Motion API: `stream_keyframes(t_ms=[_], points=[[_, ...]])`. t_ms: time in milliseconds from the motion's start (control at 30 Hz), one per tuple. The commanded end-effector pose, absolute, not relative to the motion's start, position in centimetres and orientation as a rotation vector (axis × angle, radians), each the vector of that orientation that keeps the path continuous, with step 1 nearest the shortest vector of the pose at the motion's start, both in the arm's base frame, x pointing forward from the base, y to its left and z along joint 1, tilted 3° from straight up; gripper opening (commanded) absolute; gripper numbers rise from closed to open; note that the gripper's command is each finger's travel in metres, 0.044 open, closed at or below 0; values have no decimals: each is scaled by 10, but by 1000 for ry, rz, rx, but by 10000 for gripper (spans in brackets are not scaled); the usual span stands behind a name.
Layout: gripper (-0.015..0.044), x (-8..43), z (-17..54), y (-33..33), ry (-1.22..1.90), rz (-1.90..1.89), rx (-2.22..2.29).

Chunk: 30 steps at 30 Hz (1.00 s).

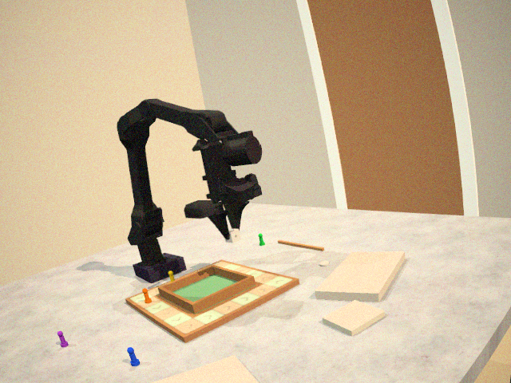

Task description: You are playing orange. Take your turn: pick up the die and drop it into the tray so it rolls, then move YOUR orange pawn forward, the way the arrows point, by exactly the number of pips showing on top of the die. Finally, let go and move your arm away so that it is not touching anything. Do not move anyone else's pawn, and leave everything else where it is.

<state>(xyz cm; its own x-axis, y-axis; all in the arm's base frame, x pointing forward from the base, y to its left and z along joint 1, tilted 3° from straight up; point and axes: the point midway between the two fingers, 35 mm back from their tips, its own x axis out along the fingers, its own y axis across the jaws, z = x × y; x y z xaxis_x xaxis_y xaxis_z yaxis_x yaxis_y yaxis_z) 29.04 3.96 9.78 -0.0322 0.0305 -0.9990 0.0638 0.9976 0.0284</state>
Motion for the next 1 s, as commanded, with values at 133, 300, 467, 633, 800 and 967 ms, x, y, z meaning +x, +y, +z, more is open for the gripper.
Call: stream_keyframes(t_ms=[133, 300, 467, 633, 800, 967], points=[[0, 286, 93, -2, 1594, -84, 125], [0, 280, 87, -26, 1597, -111, 154], [0, 274, 82, -50, 1597, -142, 169], [0, 272, 80, -57, 1591, -152, 171], [0, 274, 76, -57, 1445, -164, 152], [0, 277, 74, -56, 1277, -174, 133]])
